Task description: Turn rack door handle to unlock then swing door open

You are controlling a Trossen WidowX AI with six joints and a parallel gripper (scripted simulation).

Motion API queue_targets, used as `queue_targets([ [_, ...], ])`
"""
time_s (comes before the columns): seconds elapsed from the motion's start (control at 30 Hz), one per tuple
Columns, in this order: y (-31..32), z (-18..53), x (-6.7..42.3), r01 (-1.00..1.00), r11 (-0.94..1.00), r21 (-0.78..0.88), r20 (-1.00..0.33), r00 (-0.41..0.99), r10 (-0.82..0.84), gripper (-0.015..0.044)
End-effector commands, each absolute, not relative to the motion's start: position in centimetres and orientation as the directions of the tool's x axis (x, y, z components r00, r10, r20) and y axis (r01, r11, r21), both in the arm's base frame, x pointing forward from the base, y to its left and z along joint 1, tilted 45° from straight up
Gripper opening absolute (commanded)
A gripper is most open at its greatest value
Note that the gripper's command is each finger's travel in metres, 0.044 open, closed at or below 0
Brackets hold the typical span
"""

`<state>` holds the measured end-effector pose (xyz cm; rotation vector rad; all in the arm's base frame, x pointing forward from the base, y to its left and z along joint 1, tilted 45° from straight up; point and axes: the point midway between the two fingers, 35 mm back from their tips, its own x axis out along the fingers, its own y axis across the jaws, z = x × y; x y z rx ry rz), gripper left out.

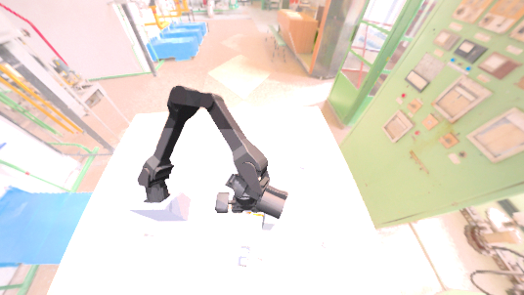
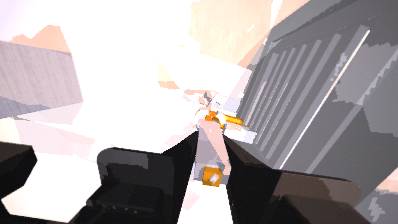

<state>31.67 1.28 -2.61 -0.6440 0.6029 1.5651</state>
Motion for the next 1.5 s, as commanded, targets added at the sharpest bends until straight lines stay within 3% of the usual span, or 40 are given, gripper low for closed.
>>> queue_targets([
  [0.0, 1.4, -2.4, 31.4, -0.998, -0.042, 0.054, -0.707, -0.068, 0.704, 0.001],
  [0.6, 2.2, -1.5, 29.8, -0.927, 0.218, 0.307, -0.707, -0.069, 0.704, 0.001],
  [1.47, 4.9, 1.5, 26.3, -0.664, 0.495, 0.561, -0.706, -0.07, 0.705, 0.001],
])
